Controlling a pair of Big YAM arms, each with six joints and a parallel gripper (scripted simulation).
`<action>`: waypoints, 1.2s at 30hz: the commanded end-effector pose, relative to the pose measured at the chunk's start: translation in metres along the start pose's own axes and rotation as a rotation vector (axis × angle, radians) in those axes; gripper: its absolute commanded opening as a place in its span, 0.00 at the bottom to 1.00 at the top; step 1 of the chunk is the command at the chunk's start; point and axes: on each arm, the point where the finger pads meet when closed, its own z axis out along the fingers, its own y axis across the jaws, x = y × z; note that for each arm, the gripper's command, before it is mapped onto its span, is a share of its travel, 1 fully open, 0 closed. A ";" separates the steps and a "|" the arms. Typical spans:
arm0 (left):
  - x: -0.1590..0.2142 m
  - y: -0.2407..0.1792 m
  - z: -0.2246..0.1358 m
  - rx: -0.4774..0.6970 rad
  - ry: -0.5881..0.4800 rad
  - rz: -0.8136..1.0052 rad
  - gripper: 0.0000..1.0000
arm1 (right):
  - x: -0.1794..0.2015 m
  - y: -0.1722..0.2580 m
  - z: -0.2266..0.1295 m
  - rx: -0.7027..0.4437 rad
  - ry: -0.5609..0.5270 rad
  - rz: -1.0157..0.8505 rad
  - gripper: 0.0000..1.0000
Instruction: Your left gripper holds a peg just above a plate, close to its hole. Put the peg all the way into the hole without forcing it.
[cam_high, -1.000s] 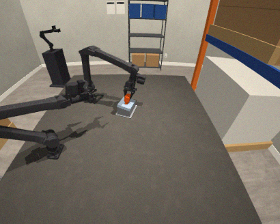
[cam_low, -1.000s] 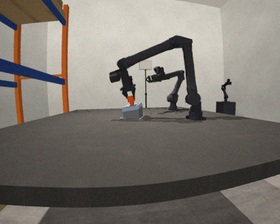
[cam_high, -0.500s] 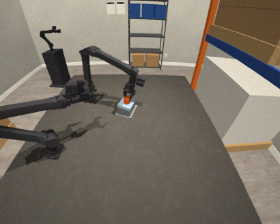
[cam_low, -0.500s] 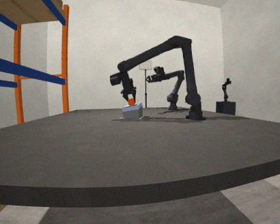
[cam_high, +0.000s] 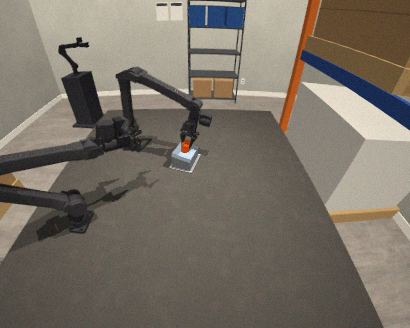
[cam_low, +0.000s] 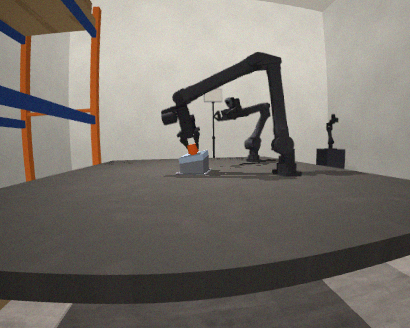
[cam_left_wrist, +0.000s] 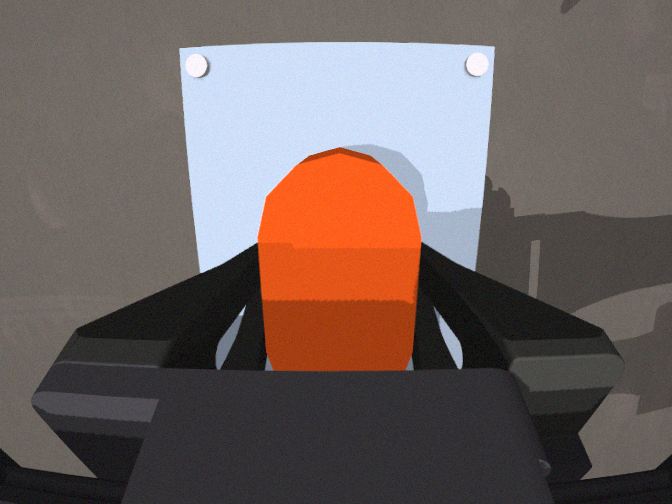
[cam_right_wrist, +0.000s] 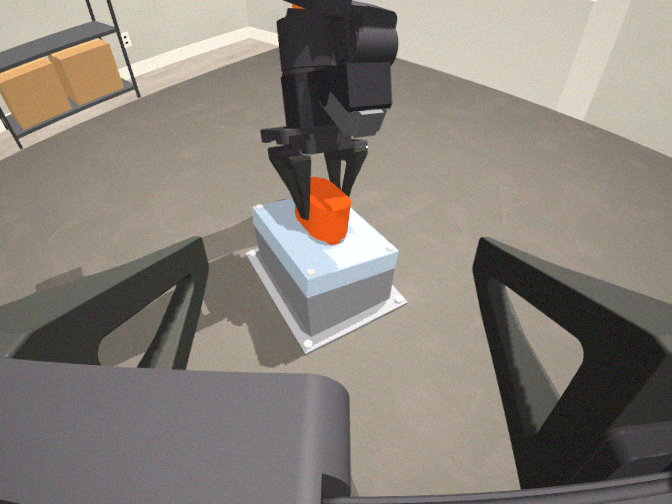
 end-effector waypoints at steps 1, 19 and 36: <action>-0.003 0.010 -0.014 -0.016 0.003 0.022 0.40 | -0.023 -0.002 0.001 0.004 -0.045 0.003 1.00; -0.008 0.008 -0.056 -0.089 0.010 0.042 0.69 | -0.023 -0.002 0.001 0.004 -0.045 0.003 1.00; 0.006 0.011 -0.103 -0.018 0.003 0.013 1.00 | -0.023 -0.002 0.001 0.004 -0.045 0.003 1.00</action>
